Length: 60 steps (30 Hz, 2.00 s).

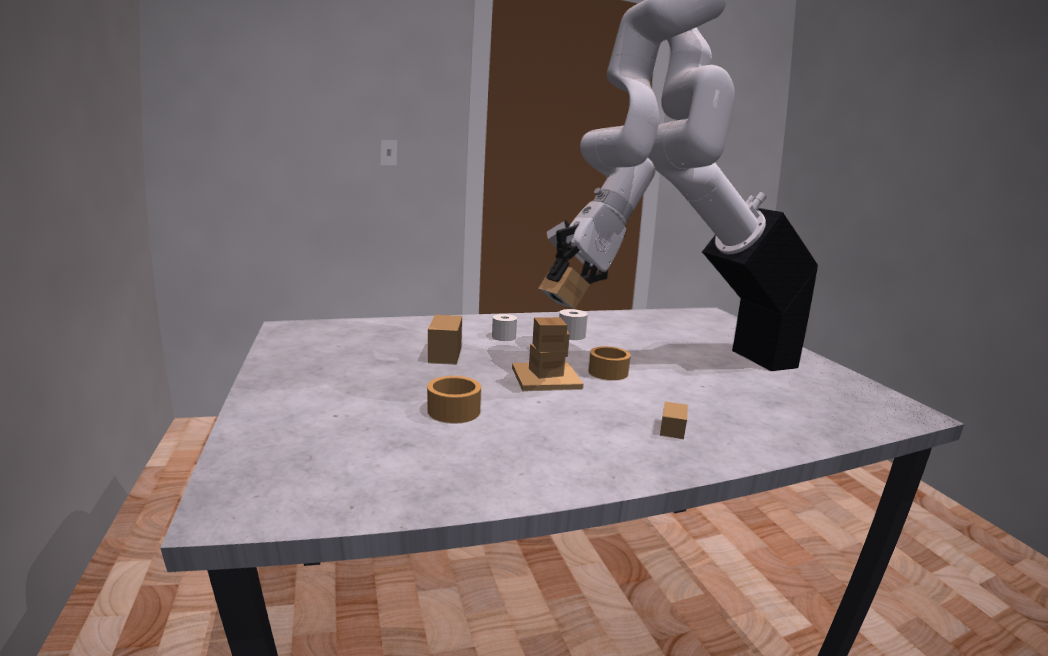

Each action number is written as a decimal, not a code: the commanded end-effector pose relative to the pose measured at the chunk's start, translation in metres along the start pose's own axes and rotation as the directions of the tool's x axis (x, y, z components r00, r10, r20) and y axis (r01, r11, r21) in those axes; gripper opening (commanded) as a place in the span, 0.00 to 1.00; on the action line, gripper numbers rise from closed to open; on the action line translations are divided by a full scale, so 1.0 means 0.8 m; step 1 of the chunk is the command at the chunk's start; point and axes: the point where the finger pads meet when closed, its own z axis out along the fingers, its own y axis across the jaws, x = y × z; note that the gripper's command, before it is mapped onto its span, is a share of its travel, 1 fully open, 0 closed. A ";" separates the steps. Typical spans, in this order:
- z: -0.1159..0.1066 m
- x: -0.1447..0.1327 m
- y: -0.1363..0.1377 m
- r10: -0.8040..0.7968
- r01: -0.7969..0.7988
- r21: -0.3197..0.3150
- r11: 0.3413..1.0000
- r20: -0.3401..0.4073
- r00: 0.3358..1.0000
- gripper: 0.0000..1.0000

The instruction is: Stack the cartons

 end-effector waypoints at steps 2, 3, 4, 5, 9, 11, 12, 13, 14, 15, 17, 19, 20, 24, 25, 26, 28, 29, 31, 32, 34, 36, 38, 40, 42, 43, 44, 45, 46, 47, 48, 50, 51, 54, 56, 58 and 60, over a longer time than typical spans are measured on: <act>-0.008 0.020 0.003 -0.309 0.308 0.020 0.951 0.086 0.947 0.00; -0.009 0.024 0.004 -0.354 0.353 0.022 0.935 0.090 0.931 0.00; -0.010 0.027 0.004 -0.398 0.397 0.024 0.917 0.095 0.913 0.00; -0.010 0.030 0.005 -0.441 0.441 0.026 0.897 0.099 0.892 0.00; -0.012 0.036 0.005 -0.524 0.524 0.029 0.851 0.108 0.845 0.00; -0.014 0.042 0.006 -0.665 0.666 0.038 0.745 0.124 0.736 0.00; -0.015 0.045 0.006 -0.693 0.695 0.040 0.718 0.129 0.709 0.00; -0.016 0.048 0.006 -0.724 0.726 0.044 0.687 0.135 0.677 0.00; -0.016 0.050 0.007 -0.755 0.757 0.048 0.652 0.140 0.641 0.00; -0.017 0.053 0.007 -0.784 0.787 0.052 0.615 0.146 0.603 0.00; -0.018 0.057 0.007 -0.815 0.818 0.057 0.573 0.151 0.560 0.00; -0.020 0.061 0.007 -0.812 0.816 0.056 0.576 0.152 0.563 0.00; -0.020 0.063 0.007 -0.812 0.815 0.056 0.576 0.152 0.564 0.00; -0.022 0.069 0.006 -0.812 0.815 0.055 0.577 0.153 0.564 0.00; -0.022 0.069 0.006 -0.812 0.815 0.055 0.577 0.153 0.564 0.00; -0.022 0.069 0.006 -0.812 0.815 0.055 0.577 0.153 0.564 0.00; -0.022 0.071 0.006 -0.812 0.815 0.055 0.576 0.153 0.563 0.00; -0.022 0.071 0.006 -0.812 0.815 0.055 0.576 0.153 0.563 0.00; -0.023 0.073 0.006 -0.812 0.815 0.055 0.576 0.153 0.563 0.00; -0.023 0.073 0.006 -0.812 0.815 0.055 0.576 0.153 0.563 0.00; -0.023 0.074 0.006 -0.812 0.815 0.055 0.576 0.153 0.563 0.00; -0.023 0.074 0.006 -0.812 0.815 0.055 0.576 0.153 0.563 0.00; -0.023 0.074 0.006 -0.812 0.816 0.055 0.576 0.153 0.563 0.00; -0.023 0.074 0.006 -0.812 0.816 0.055 0.576 0.153 0.563 0.00; -0.023 0.074 0.006 -0.812 0.816 0.055 0.576 0.153 0.563 0.00; -0.023 0.074 0.006 -0.812 0.816 0.055 0.576 0.153 0.563 0.00; -0.022 0.074 0.007 -0.812 0.816 0.055 0.576 0.153 0.563 0.00; -0.020 0.074 0.008 -0.812 0.816 0.055 0.576 0.153 0.563 0.00; -0.017 0.075 0.010 -0.812 0.816 0.055 0.576 0.153 0.563 0.00; -0.012 0.075 0.012 -0.812 0.816 0.055 0.576 0.153 0.563 0.00; -0.007 0.076 0.016 -0.816 0.820 0.055 0.569 0.154 0.557 0.00; 0.005 0.077 0.025 -0.847 0.852 0.055 0.521 0.159 0.508 0.00; 0.010 0.077 0.030 -0.870 0.876 0.054 0.479 0.163 0.466 0.00; 0.022 0.079 0.041 -0.924 0.936 0.062 0.346 0.197 0.329 0.00; 0.024 0.079 0.044 -0.945 0.962 0.080 0.261 0.227 0.237 0.00; 0.025 0.079 0.044 -0.957 0.979 0.106 0.175 0.254 0.143 0.00; 0.025 0.079 0.044 -0.957 0.979 0.106 0.175 0.254 0.143 0.00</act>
